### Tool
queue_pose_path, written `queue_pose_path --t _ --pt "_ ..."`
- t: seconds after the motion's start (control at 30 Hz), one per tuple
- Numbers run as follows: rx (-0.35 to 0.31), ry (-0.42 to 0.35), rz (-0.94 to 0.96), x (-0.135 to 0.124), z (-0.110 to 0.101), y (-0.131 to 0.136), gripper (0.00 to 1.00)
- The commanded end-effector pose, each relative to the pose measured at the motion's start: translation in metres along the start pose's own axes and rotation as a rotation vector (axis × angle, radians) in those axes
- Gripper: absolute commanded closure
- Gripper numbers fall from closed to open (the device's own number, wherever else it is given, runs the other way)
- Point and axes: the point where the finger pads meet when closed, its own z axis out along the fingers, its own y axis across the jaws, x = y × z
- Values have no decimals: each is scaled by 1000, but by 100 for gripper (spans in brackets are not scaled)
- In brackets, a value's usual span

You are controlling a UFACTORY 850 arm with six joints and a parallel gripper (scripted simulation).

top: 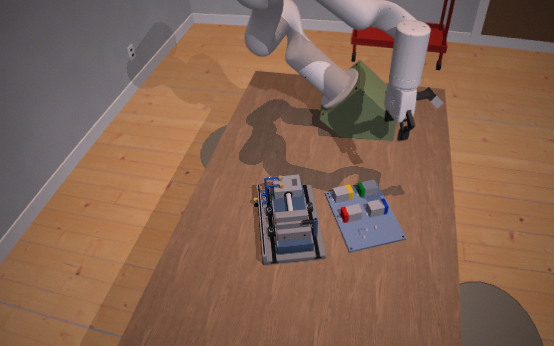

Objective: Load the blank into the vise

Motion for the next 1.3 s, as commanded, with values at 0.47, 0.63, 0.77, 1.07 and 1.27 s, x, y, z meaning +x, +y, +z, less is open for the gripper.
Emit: queue_pose_path --t 0.47,0.63,0.77,1.07,1.27 --pt "-2 1 1 0 -1 1 0" --pt "-2 1 1 0 4 1 0" --pt "-2 1 1 -1 24 1 0" --pt "-2 1 1 -1 49 1 0" --pt "-1 1 0 -2 65 0 0"
